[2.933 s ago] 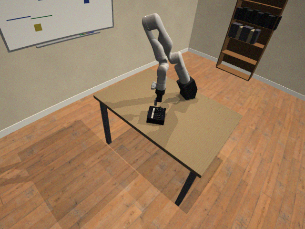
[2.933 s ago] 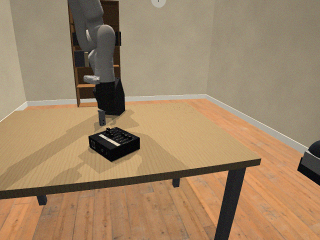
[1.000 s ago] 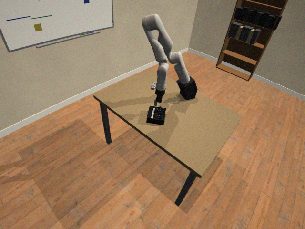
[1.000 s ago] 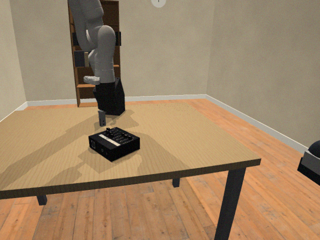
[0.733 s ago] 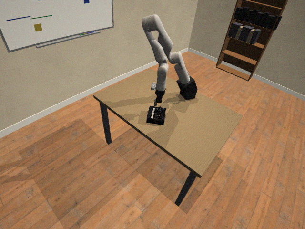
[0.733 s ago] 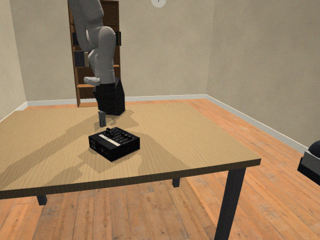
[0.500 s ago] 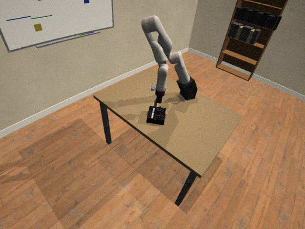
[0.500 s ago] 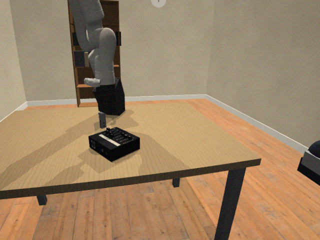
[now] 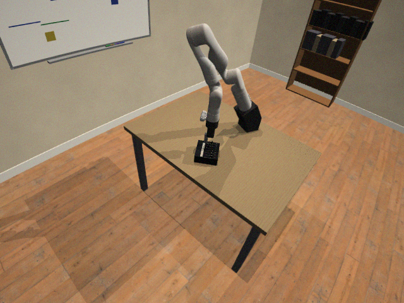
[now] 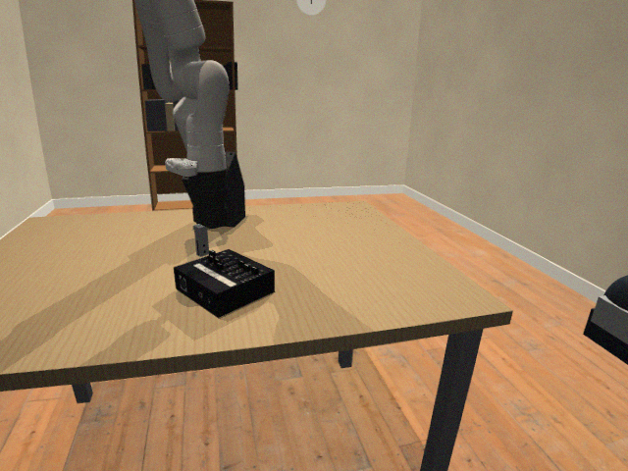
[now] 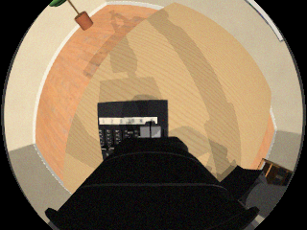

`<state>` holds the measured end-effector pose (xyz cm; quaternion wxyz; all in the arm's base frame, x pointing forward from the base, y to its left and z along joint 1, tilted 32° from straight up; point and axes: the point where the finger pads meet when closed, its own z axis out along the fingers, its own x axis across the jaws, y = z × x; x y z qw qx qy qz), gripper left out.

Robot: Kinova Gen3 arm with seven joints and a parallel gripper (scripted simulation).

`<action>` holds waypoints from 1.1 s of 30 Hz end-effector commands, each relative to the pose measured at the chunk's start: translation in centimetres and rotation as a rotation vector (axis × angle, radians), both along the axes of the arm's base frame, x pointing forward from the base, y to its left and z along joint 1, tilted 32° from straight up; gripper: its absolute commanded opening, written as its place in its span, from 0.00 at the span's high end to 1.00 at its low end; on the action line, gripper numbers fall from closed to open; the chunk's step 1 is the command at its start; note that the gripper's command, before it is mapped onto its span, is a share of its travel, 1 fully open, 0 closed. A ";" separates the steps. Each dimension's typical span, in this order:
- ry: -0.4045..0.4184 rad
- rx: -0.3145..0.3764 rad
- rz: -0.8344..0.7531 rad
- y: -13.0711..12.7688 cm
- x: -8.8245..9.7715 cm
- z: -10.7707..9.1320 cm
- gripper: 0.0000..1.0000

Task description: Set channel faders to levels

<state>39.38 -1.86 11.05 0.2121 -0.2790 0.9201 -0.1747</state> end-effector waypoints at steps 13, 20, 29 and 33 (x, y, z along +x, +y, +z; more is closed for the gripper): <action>0.004 -0.002 -0.004 -0.3 0.1 -0.6 1.00; 0.004 -0.002 -0.004 -0.3 0.1 -0.6 1.00; 0.004 -0.002 -0.004 -0.3 0.1 -0.6 1.00; 0.004 -0.002 -0.004 -0.3 0.1 -0.6 1.00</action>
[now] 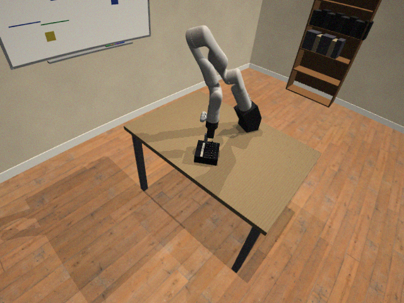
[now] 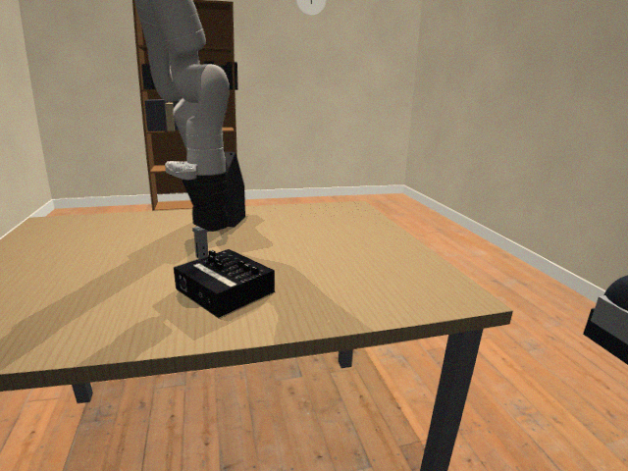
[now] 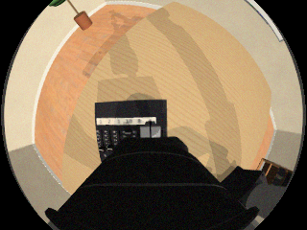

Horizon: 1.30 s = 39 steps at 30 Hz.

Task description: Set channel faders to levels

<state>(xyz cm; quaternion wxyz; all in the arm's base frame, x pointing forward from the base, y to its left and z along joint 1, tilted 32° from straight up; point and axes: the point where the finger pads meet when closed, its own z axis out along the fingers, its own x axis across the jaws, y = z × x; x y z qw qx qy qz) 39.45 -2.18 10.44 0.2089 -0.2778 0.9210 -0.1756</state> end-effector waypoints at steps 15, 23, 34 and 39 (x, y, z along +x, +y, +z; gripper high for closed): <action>-0.001 0.000 0.000 0.0 0.0 0.0 1.00; -0.001 0.000 0.000 0.0 0.0 0.0 1.00; -0.001 0.000 0.000 -0.1 0.2 -0.3 1.00; -0.001 0.000 0.000 -0.1 0.4 -0.6 1.00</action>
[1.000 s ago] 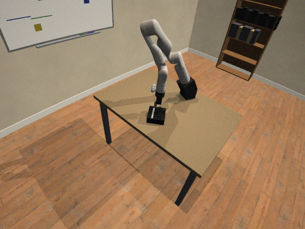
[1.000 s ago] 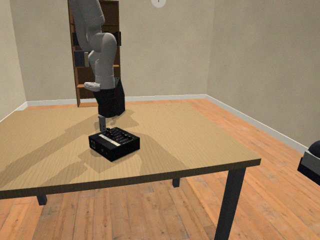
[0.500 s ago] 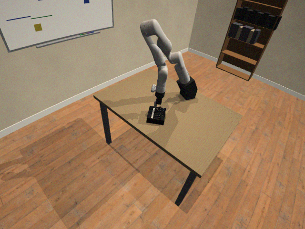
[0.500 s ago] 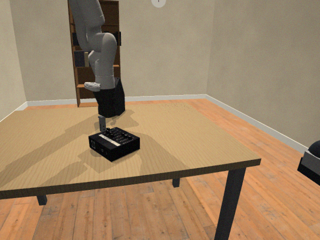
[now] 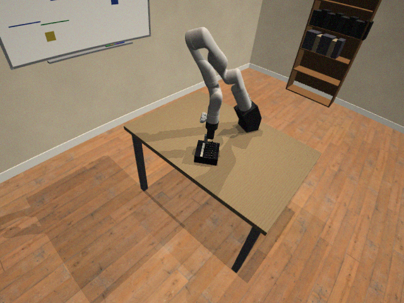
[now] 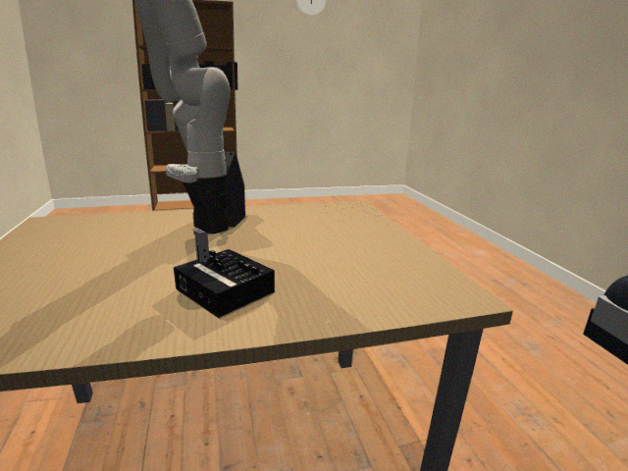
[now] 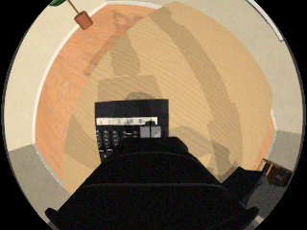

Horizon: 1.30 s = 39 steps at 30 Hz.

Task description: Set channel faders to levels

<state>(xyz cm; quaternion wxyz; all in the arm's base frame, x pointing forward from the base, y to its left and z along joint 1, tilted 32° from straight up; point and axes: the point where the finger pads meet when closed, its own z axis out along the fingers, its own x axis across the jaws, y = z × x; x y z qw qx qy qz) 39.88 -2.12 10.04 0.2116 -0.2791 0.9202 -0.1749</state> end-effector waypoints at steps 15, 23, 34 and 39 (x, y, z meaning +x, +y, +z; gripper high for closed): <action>0.004 -0.002 -0.004 -0.3 0.2 -0.6 1.00; 0.004 -0.002 -0.004 -0.3 0.2 -0.6 1.00; 0.004 -0.002 -0.004 -0.2 0.1 -0.7 1.00; 0.004 -0.002 -0.004 0.0 0.0 -0.7 1.00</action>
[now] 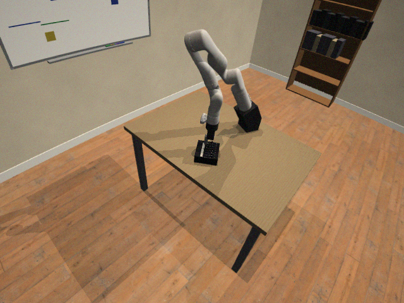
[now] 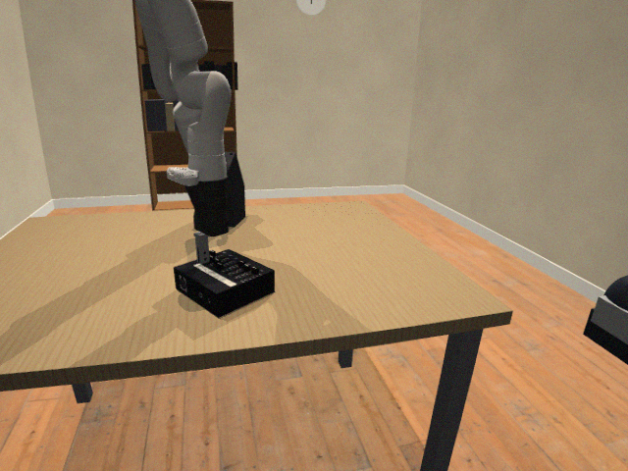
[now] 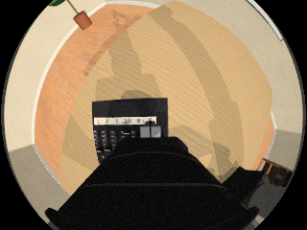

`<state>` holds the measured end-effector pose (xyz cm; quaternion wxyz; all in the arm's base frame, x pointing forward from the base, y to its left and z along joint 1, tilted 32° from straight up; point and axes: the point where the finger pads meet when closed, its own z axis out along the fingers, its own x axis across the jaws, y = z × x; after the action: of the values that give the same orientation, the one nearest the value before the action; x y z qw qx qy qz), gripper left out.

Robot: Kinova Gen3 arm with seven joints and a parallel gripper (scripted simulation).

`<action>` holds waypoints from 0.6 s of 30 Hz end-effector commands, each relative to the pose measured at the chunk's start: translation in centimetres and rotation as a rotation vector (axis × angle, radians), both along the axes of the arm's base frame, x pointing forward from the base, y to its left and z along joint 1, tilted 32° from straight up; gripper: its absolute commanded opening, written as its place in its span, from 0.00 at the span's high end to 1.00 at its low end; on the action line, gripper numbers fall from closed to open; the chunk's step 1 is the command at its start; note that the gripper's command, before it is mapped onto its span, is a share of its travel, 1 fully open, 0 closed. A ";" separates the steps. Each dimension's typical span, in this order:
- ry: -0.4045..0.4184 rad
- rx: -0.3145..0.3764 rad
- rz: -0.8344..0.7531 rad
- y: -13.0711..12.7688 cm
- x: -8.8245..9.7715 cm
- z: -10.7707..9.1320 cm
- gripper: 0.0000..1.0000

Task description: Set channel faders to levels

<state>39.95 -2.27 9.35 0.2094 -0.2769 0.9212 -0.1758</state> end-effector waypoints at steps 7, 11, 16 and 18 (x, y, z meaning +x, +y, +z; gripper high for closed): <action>0.000 0.000 0.002 0.4 -0.2 -0.2 1.00; 0.000 0.000 0.002 0.6 -0.3 -0.3 1.00; 0.000 0.000 0.002 0.8 -0.4 -0.4 1.00; 0.000 0.000 0.002 0.8 -0.4 -0.4 1.00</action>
<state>39.62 -1.69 9.04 0.2104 -0.2752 0.9212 -0.1769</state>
